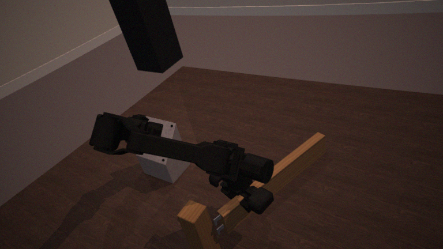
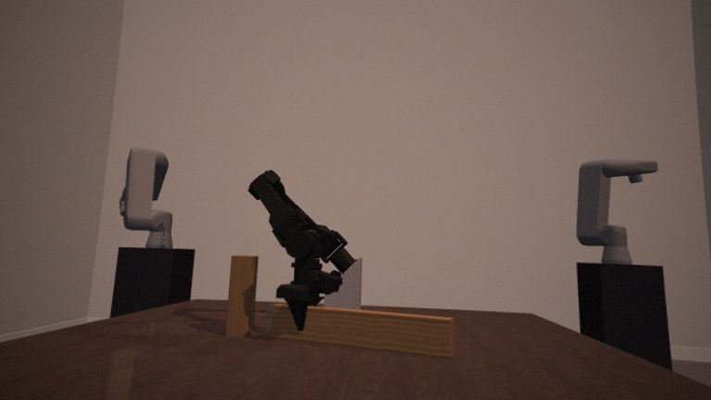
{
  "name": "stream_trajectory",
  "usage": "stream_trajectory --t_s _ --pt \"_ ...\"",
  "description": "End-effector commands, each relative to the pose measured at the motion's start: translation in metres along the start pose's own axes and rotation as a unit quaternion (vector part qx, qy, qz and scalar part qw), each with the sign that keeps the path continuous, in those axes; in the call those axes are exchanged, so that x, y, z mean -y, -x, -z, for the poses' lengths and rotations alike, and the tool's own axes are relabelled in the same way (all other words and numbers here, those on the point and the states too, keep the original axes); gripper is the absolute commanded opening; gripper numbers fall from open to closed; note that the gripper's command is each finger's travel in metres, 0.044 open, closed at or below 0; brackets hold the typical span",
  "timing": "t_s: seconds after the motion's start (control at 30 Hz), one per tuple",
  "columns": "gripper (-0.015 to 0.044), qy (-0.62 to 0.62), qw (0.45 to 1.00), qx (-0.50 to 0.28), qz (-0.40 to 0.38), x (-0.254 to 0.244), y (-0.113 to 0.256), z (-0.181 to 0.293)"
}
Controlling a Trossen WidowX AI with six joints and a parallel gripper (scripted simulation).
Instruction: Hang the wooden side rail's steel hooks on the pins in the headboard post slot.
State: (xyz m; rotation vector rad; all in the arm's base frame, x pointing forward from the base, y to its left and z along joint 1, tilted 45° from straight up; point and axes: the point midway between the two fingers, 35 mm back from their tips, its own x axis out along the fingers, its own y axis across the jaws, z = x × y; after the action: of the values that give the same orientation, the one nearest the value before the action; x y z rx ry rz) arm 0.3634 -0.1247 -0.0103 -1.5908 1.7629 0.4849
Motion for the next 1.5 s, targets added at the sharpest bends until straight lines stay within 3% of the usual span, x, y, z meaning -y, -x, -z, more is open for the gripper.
stream_trajectory --t_s 0.0,1.03,1.47 --pt "0.0000 0.030 1.000 0.000 -0.001 -0.001 0.001 -0.002" --pt "0.0000 0.166 0.986 0.000 -0.001 -0.027 0.000 0.002" --pt "0.0000 0.164 0.986 0.000 -0.001 -0.020 0.001 0.002"
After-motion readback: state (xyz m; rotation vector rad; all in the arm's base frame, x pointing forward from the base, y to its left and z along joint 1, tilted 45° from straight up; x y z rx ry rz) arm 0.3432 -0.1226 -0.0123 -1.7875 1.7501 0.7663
